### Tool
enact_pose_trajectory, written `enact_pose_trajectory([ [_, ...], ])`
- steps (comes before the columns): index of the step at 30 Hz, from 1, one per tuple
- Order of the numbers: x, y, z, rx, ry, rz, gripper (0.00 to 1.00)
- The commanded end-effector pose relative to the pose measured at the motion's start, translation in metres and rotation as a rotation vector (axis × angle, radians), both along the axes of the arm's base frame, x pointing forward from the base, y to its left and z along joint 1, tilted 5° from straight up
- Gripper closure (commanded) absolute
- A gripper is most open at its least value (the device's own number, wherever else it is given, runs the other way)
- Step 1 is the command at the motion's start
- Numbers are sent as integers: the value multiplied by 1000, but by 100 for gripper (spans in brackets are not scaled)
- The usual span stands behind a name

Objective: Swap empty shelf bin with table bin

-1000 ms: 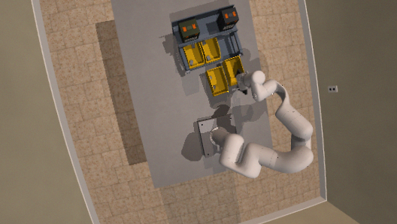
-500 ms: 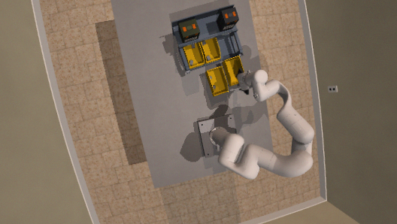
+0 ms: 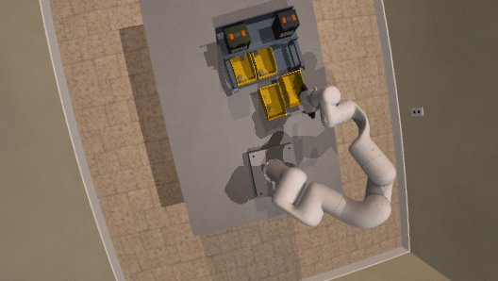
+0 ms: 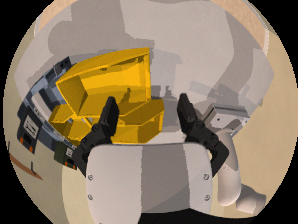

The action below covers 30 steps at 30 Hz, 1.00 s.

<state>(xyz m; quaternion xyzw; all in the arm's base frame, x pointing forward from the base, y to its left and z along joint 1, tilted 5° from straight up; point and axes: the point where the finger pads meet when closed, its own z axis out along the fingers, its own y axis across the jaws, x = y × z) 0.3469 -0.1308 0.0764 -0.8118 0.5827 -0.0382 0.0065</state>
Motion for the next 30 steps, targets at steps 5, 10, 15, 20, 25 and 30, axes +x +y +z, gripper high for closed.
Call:
enact_pose_trajectory([
  [5, 0, 0, 13, -1, -2, 0, 5],
  [10, 0, 0, 16, -1, -2, 0, 5],
  [15, -1, 0, 18, -1, -2, 0, 5],
  [20, -1, 0, 18, -1, -2, 0, 100],
  [25, -1, 0, 18, -1, -2, 0, 100],
  [30, -1, 0, 18, -1, -2, 0, 100],
])
